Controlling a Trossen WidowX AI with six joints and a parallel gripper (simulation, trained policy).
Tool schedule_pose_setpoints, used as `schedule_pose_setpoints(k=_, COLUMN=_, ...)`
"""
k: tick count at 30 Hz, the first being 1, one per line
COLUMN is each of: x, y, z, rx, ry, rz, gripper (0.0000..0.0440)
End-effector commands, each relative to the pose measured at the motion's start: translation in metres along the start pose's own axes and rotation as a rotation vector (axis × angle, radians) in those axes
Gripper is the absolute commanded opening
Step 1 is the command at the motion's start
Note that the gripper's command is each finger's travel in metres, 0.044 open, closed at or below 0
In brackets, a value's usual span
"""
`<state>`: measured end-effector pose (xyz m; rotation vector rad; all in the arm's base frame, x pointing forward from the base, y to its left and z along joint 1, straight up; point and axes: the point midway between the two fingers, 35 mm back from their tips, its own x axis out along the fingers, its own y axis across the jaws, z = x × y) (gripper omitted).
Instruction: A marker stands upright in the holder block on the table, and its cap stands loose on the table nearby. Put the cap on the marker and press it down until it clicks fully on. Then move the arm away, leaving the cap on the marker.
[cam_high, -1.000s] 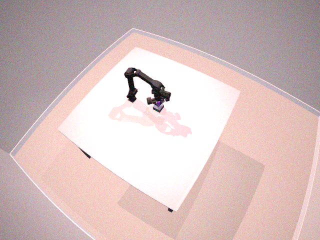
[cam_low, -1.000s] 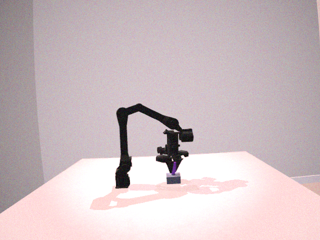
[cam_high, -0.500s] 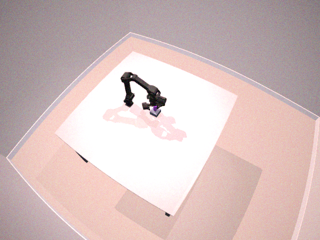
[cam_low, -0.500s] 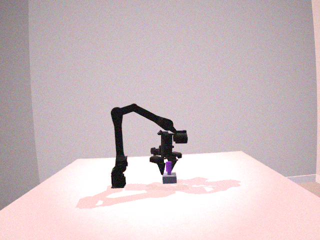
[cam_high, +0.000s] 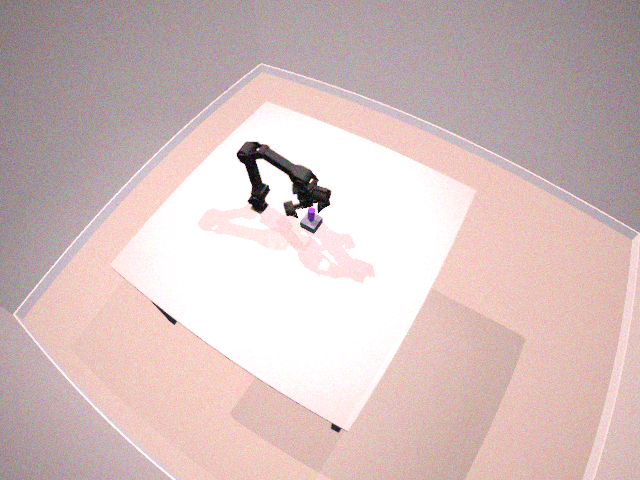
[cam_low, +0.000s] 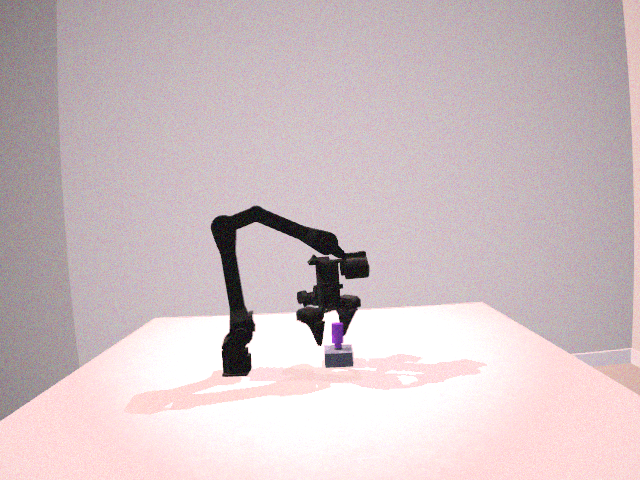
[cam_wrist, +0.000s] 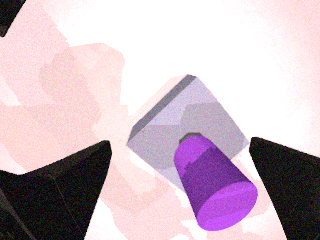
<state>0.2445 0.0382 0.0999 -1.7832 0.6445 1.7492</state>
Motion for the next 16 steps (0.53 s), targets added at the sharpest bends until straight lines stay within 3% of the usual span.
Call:
schedule_pose_setpoints(k=1, x=-0.018, y=-0.006, z=-0.001, rx=-0.012, ry=0.028, rz=-0.051, gripper=0.0440)
schedule_pose_setpoints(k=16, x=-0.061, y=-0.009, z=0.000, rx=-0.041, ry=0.064, rz=-0.126, gripper=0.0440)
